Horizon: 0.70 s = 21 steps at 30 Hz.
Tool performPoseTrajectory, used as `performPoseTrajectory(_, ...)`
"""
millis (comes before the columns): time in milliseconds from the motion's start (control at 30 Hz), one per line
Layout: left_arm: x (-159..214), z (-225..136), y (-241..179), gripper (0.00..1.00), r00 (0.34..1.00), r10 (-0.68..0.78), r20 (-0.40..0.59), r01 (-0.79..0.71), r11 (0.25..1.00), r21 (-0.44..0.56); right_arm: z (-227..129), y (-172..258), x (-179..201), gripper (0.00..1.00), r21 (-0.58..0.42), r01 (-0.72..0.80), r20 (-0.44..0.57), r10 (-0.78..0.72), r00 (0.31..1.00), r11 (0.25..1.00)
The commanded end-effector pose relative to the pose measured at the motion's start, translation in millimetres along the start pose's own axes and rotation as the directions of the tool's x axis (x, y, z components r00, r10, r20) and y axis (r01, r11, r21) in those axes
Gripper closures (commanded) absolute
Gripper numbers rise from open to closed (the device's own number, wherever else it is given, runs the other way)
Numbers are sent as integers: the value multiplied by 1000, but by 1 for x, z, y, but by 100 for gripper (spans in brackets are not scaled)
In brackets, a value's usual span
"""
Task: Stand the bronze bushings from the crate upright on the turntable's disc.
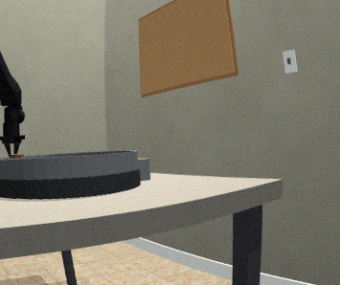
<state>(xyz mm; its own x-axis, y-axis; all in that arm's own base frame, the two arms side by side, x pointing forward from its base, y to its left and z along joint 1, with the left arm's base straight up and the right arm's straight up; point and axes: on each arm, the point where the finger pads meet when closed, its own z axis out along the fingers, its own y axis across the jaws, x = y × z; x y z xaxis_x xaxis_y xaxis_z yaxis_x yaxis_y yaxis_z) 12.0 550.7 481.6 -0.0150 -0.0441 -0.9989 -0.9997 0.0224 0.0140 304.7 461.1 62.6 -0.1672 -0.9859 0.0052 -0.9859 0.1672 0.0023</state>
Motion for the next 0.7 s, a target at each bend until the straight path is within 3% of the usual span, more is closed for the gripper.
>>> performPoseTrajectory(0, -19, -7, 4, 0, 999, -14, 44, 14, 1000, -8, -23, -7, -24, 85, 27, -3, 60, 2, 998, 1000)
performPoseTrajectory(300, -19, -7, 4, 0, 999, -14, 44, 14, 1000, -8, -21, -6, -22, 85, 25, -3, 55, 2, 998, 1000)
performPoseTrajectory(467, -19, -7, 4, 0, 999, -14, 44, 14, 1000, -8, 9, 2, -7, 85, 5, -2, 9, 2, 1000, 1000)
performPoseTrajectory(600, -19, -7, 4, 0, 999, -14, 44, 14, 1000, -8, -20, -3, -18, 85, 31, -2, 68, 0, 998, 1000)
performPoseTrajectory(667, -19, -7, 4, 0, 999, -14, 44, 14, 1000, -8, -18, -3, -17, 85, 29, -2, 64, 0, 998, 1000)
